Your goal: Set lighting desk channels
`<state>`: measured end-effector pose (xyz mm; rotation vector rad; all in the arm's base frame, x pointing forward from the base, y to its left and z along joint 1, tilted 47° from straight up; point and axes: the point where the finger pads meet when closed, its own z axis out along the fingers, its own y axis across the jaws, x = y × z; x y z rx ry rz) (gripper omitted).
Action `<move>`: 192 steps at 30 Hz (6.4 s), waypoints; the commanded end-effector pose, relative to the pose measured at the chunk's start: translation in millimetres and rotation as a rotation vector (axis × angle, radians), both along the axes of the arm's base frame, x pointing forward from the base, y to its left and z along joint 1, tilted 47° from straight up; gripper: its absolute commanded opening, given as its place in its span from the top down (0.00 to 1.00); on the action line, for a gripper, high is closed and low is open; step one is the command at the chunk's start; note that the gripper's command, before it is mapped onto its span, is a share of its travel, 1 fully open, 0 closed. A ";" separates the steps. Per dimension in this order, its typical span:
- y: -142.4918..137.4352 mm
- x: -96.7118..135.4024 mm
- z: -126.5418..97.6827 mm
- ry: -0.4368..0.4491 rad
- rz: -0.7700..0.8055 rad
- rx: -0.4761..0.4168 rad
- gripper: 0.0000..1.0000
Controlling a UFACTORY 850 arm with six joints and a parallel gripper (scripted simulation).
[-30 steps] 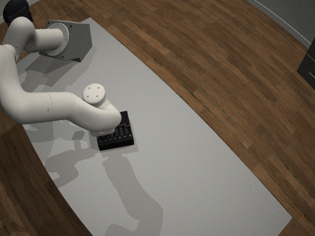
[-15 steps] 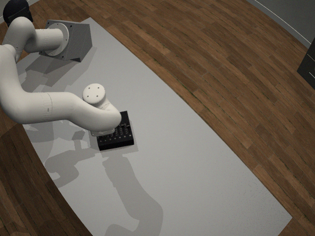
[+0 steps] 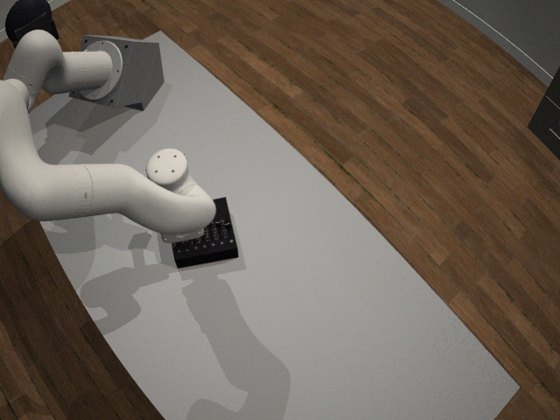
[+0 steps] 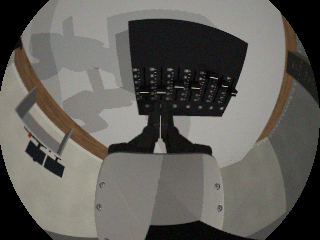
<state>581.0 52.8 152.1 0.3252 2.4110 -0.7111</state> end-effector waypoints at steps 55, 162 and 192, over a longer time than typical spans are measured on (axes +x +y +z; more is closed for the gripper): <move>-1.0 2.3 -1.4 -0.001 0.001 0.000 1.00; -4.2 -14.9 -24.0 -0.001 0.001 0.000 1.00; -4.2 -16.0 -24.8 -0.001 0.001 0.000 1.00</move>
